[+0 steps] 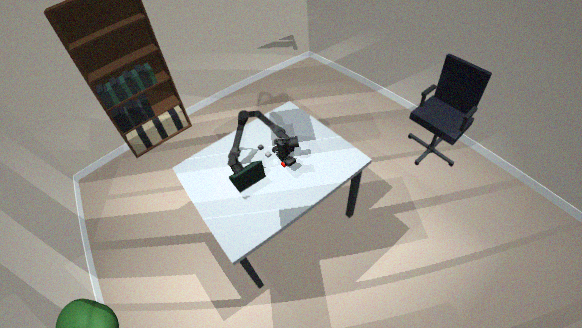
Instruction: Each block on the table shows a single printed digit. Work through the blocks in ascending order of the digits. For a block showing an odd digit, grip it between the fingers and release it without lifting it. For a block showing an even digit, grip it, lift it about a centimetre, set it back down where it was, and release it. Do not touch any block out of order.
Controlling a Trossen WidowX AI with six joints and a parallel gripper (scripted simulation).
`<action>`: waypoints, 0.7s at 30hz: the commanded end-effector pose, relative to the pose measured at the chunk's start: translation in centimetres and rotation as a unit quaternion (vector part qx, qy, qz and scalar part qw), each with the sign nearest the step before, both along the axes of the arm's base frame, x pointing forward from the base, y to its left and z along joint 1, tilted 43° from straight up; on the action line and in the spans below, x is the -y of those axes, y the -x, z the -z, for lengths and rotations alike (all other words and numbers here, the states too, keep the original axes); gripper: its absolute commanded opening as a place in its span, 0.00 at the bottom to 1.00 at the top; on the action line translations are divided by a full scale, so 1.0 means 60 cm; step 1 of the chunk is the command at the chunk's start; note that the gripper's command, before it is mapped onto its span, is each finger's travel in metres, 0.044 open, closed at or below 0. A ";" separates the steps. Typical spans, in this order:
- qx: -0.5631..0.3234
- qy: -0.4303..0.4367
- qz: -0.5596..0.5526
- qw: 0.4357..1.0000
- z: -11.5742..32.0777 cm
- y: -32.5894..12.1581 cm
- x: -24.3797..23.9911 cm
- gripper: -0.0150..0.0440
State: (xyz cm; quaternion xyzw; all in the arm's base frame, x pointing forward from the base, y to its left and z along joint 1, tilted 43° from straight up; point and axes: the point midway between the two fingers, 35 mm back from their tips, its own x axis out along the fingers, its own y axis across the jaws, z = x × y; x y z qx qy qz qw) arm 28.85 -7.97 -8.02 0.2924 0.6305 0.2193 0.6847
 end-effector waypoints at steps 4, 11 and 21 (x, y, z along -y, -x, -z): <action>0.001 0.000 0.001 1.000 -0.014 0.001 0.013 0.46; 0.001 0.000 0.001 1.000 -0.017 0.001 0.016 0.46; 0.001 0.000 0.001 1.000 -0.015 0.001 0.014 0.46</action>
